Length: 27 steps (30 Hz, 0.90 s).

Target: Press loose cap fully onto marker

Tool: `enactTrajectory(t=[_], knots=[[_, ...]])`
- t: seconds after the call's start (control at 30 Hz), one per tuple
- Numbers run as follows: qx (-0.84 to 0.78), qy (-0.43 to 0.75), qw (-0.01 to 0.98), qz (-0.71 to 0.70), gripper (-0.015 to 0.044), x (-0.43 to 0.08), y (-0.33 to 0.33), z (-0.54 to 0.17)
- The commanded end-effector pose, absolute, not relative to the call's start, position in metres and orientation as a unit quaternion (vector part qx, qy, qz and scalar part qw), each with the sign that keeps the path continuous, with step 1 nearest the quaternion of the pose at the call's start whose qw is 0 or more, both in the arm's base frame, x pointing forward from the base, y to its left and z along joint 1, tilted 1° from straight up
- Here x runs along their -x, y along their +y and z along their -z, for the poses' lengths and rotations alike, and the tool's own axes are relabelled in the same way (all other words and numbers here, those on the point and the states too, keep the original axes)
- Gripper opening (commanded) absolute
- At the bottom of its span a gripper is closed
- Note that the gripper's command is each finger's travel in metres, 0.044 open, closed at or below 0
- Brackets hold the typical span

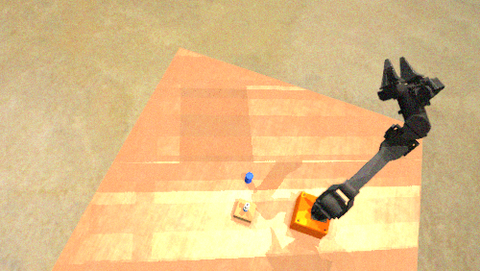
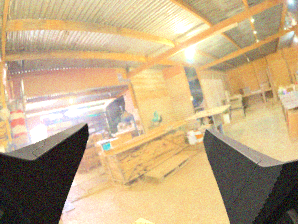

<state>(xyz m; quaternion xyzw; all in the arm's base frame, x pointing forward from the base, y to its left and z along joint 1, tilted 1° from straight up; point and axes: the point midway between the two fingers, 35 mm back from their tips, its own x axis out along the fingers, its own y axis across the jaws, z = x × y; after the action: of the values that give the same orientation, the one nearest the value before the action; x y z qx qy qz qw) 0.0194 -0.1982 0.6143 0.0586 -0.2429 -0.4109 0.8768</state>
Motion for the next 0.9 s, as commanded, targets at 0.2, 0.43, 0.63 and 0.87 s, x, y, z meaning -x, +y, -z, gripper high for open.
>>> enactTrajectory(t=[0.2, 0.43, 0.63, 0.87], knots=[[-0.120, -0.267, 0.880, 0.374, 0.0254, -0.026, -0.236, -0.599], [-0.282, -0.279, 0.851, 0.344, 0.0254, -0.050, -0.303, -0.549], [-0.416, -0.240, 0.811, 0.333, 0.0254, -0.100, -0.348, -0.486], [-0.490, -0.172, 0.795, 0.313, 0.0254, -0.158, -0.355, -0.434]])
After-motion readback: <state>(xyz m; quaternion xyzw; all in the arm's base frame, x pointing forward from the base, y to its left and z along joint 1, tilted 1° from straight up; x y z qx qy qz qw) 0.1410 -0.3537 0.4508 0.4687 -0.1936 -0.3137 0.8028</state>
